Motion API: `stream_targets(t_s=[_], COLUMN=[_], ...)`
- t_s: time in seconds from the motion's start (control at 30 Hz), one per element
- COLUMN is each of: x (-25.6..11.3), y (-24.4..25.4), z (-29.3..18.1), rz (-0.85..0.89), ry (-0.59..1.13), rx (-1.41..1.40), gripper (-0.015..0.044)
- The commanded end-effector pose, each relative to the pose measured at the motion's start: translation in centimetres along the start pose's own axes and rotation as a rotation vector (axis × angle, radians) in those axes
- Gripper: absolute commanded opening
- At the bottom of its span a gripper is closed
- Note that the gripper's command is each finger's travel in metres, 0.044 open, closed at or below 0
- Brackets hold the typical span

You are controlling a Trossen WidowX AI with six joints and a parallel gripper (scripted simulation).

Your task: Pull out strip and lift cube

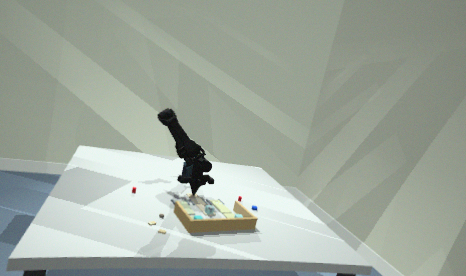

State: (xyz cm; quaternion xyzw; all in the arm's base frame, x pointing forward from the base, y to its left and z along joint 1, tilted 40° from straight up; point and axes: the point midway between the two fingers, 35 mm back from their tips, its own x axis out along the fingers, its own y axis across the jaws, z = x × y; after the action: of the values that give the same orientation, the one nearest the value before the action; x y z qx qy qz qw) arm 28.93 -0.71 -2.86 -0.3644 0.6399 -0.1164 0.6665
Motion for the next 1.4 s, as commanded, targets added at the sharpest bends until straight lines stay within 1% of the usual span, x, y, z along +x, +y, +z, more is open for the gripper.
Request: stream_targets(t_s=[0.0,1.37], x=[0.7,0.5], y=[0.0,0.1], z=[-1.6,-6.6], rz=[-0.002,-0.002], ry=[0.036,0.038], rx=[-0.017,-0.019], gripper=[0.0000,0.0000])
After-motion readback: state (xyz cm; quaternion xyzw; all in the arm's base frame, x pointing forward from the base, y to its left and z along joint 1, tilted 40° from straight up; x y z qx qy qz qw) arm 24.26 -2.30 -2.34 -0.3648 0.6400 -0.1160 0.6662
